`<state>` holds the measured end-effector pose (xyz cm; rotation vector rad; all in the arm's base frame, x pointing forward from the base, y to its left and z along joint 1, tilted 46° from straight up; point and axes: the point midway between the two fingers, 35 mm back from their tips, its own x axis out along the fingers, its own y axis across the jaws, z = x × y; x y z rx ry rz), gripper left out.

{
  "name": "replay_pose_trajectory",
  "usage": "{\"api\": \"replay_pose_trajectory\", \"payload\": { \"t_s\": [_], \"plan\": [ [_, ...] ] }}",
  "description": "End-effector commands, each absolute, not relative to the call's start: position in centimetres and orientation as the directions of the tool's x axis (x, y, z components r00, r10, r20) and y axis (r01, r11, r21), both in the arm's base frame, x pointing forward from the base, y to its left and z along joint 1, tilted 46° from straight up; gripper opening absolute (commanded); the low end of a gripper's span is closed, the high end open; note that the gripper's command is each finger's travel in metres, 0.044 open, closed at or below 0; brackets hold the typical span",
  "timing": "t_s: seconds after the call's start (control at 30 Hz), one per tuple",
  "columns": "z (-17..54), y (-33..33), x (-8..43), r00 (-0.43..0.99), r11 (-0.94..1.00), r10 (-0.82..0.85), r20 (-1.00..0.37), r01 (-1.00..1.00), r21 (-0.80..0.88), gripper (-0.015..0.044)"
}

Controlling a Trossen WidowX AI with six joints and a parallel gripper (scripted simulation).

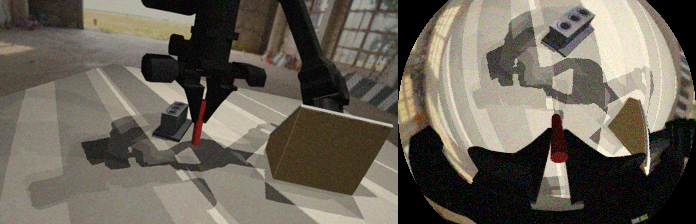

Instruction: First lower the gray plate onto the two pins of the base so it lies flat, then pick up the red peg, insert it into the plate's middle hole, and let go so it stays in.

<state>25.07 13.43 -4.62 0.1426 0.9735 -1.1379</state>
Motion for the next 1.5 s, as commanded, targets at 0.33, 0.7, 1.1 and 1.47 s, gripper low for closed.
{"api": "replay_pose_trajectory", "payload": {
  "t_s": [0.33, 0.7, 1.1, 1.47],
  "plan": [
    [-2.2, 11.9, 27.9, 0.083, 0.466, -0.686, -0.723, 0.813, -0.349, 0.0],
    [-0.2, 10.3, 29.8, 0.086, 0.468, -0.684, -0.724, 0.813, -0.346, 0.0],
    [2.0, 8.2, 31.5, 0.09, 0.469, -0.685, -0.723, 0.814, -0.344, 0.0],
    [4.1, 6.1, 32.8, 0.091, 0.467, -0.689, -0.719, 0.814, -0.344, 0.0]
  ]
}}
